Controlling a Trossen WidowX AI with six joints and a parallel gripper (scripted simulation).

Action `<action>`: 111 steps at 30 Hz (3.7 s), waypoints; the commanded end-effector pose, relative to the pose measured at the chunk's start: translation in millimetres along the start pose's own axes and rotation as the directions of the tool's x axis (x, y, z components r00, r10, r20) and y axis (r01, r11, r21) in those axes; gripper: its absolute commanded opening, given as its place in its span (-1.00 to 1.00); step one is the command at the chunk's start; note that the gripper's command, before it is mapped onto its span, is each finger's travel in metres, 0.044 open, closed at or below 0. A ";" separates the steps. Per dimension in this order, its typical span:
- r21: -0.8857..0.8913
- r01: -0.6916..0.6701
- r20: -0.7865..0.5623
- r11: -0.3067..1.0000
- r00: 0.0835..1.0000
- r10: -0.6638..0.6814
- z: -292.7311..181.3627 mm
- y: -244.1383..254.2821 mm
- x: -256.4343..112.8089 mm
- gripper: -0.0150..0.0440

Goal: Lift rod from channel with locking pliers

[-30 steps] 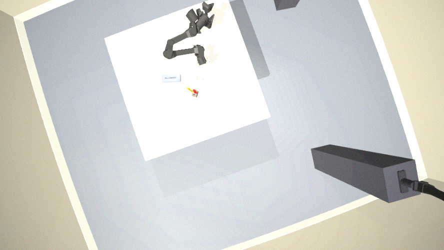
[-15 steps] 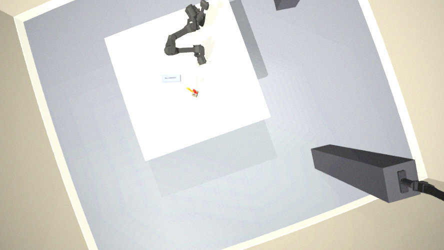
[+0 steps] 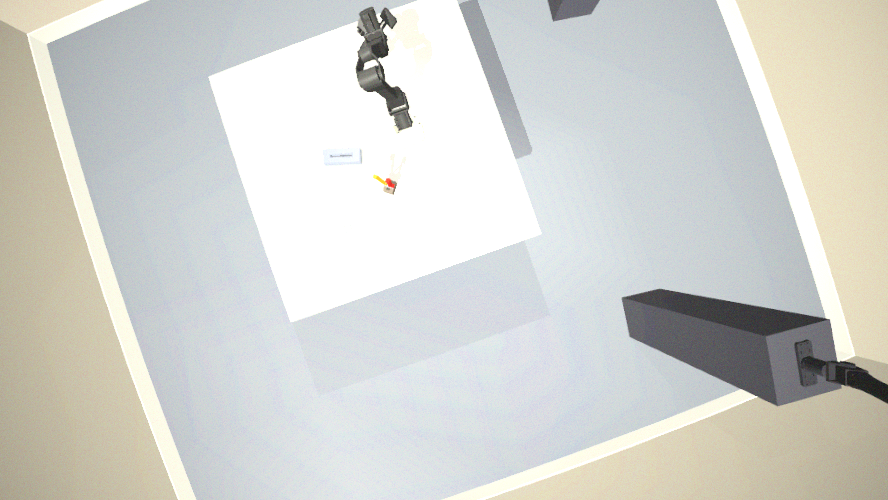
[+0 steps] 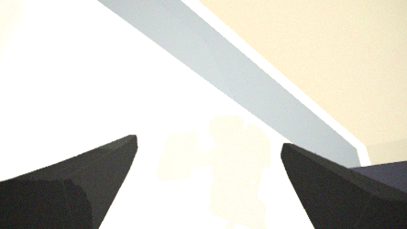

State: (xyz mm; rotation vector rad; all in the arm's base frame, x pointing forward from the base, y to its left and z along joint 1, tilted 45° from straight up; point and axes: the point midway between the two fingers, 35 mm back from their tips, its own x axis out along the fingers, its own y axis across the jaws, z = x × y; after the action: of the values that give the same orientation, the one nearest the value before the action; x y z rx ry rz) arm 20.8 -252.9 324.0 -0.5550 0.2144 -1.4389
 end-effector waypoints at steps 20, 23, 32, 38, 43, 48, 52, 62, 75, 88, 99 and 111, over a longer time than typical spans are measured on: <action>0.275 -0.862 0.418 0.426 0.506 0.755 150.2 225.8 -97.6 1.00; 0.266 -0.919 0.455 0.291 0.385 0.803 167.4 244.5 -132.2 1.00; 0.231 -0.972 0.505 0.032 0.148 0.850 193.9 267.0 -205.2 1.00; 0.213 -0.977 0.382 0.026 0.108 0.918 175.0 295.1 -221.5 1.00; 0.097 -0.995 0.015 0.011 0.012 1.000 112.3 349.3 -272.5 1.00; -0.130 -0.990 -0.369 -0.050 0.002 0.930 36.1 369.9 -323.1 1.00; -0.365 -0.917 -0.606 -0.160 0.104 0.789 -21.3 362.2 -350.7 1.00; -0.739 -0.447 -0.671 -0.503 0.548 0.500 -87.3 315.8 -365.5 1.00; -0.739 -0.447 -0.671 -0.504 0.548 0.500 -88.2 314.9 -365.8 1.00; -0.737 -0.447 -0.674 -0.507 0.545 0.498 -142.2 263.3 -385.5 1.00; -0.734 -0.448 -0.677 -0.511 0.544 0.496 -188.4 218.3 -402.0 1.00; -0.734 -0.449 -0.677 -0.509 0.541 0.498 -192.1 254.9 -440.6 1.00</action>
State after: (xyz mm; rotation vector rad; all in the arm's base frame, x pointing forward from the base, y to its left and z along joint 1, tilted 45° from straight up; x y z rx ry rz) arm 84.2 126.7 -35.0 -1.4722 1.5266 0.2289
